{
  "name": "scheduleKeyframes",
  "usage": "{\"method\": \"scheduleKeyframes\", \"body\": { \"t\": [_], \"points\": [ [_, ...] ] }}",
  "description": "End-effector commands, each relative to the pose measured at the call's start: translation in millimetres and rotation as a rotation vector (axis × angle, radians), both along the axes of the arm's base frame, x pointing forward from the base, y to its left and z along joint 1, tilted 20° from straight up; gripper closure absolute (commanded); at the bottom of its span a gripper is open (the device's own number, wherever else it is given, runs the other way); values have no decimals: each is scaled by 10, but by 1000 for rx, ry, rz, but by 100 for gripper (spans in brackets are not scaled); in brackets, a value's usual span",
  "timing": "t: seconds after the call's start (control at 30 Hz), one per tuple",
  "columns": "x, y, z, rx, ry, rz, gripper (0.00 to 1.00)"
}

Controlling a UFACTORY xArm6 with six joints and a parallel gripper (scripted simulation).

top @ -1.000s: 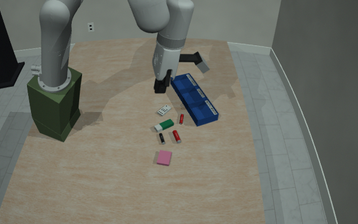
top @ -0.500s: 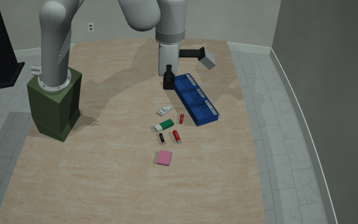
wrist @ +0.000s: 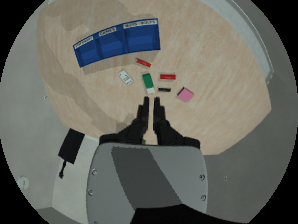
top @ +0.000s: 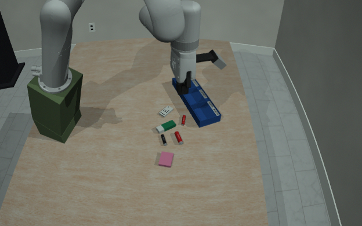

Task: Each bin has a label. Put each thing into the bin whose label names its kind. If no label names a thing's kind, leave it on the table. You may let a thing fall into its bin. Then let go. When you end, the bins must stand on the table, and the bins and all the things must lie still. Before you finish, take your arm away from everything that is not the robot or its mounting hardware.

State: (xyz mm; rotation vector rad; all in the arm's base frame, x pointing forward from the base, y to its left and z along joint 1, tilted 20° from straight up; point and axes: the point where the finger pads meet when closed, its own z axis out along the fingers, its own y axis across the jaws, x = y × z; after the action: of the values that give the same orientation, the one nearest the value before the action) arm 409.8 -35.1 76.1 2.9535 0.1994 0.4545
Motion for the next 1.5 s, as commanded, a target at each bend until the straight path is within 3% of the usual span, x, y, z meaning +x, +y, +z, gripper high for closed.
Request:
{"method": "scheduleKeyframes", "body": {
  "t": [0.0,0.1,0.47,0.77,1.47],
  "points": [
    [438,76,-232,-27,3,47,93],
    [502,94,-269,-27,3,47,93],
    [1251,297,-695,-27,3,47,93],
    [1251,296,-694,-27,3,47,93],
    [1392,235,-1122,-27,3,47,93]
  ]
}}
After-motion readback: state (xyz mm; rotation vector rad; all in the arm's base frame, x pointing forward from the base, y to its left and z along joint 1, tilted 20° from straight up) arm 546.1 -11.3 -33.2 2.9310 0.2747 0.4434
